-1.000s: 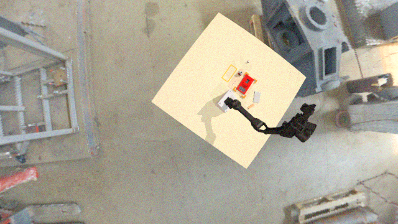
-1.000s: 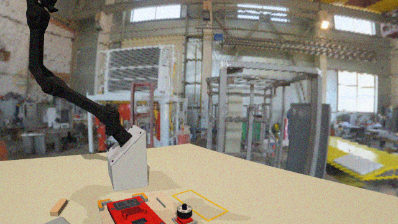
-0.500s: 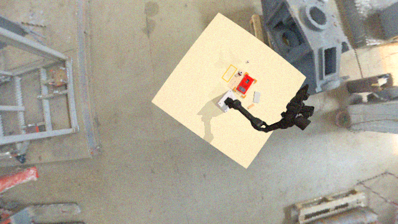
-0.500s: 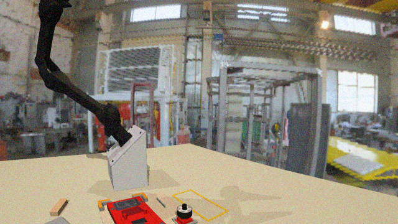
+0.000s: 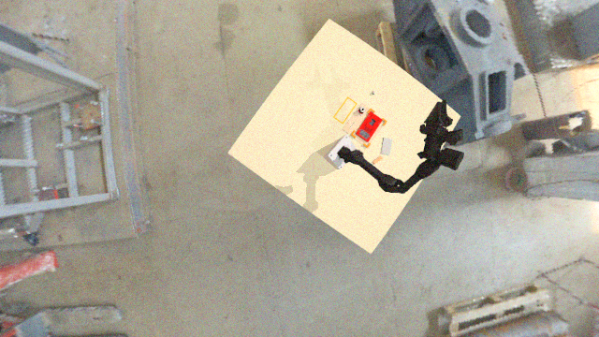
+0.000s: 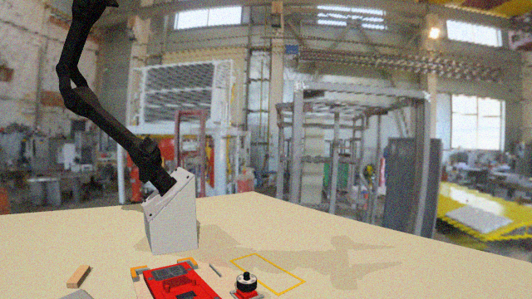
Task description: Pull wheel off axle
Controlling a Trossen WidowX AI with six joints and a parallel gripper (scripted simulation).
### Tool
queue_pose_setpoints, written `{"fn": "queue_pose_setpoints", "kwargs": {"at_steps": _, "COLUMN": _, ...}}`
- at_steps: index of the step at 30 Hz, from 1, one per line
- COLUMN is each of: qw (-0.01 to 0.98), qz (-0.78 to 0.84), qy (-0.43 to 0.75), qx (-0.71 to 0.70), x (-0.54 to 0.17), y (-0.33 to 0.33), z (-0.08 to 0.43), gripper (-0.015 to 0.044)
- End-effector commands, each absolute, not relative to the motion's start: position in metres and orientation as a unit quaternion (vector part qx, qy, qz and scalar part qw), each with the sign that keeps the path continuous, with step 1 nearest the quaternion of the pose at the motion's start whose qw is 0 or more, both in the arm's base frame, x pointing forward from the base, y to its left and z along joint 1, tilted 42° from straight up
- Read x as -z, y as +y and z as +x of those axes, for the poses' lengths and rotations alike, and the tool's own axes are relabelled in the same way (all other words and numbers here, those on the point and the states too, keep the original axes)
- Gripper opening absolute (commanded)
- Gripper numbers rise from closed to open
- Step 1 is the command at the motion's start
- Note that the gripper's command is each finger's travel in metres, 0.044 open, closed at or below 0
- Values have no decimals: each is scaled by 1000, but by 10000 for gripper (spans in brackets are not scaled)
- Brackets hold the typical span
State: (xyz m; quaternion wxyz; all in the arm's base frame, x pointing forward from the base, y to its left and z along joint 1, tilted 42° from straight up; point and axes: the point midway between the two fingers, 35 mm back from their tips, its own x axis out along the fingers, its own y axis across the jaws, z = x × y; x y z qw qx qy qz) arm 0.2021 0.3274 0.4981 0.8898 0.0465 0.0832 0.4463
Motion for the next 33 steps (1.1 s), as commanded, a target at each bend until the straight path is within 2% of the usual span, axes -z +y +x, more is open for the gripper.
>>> {"fn": "queue_pose_setpoints", "kwargs": {"at_steps": 1, "qw": 898, "qz": 30, "qy": 109, "qx": -424, "x": -475, "y": 333, "z": 218, "gripper": 300}}
{"fn": "queue_pose_setpoints", "kwargs": {"at_steps": 19, "qw": 920, "qz": -52, "qy": 255, "qx": -295, "x": -342, "y": 331, "z": 312, "gripper": 300}}
{"fn": "queue_pose_setpoints", "kwargs": {"at_steps": 33, "qw": 906, "qz": -110, "qy": 378, "qx": -154, "x": -222, "y": 291, "z": 372, "gripper": 300}}
